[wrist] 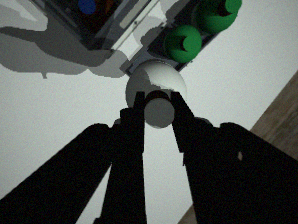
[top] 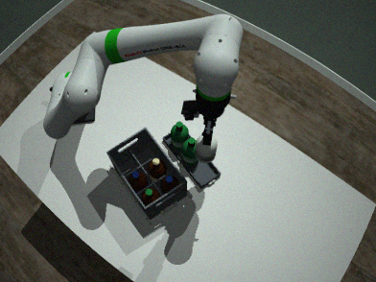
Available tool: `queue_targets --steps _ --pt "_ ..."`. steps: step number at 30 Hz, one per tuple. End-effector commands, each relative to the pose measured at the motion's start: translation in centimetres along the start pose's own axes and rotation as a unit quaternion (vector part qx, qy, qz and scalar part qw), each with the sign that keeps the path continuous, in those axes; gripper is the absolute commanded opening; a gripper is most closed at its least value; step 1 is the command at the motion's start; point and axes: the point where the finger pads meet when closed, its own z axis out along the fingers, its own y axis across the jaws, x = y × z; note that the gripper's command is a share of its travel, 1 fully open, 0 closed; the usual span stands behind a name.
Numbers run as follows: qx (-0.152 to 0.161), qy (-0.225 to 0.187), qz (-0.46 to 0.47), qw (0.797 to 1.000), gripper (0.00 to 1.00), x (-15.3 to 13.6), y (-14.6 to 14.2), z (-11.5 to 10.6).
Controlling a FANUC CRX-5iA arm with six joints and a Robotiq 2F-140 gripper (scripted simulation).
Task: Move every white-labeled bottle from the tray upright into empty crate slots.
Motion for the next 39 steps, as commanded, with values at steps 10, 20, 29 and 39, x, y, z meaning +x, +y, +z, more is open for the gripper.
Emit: queue_targets --steps 10,20,29,39 --pt "0.0 -0.001 0.0 1.0 0.1 0.5 -0.1 -0.1" --pt "0.0 -0.001 0.0 1.0 0.1 0.9 -0.2 -0.1" --pt "0.0 -0.001 0.0 1.0 0.1 1.7 -0.3 -0.1" --pt "0.0 -0.001 0.0 1.0 0.1 2.5 -0.4 -0.1"
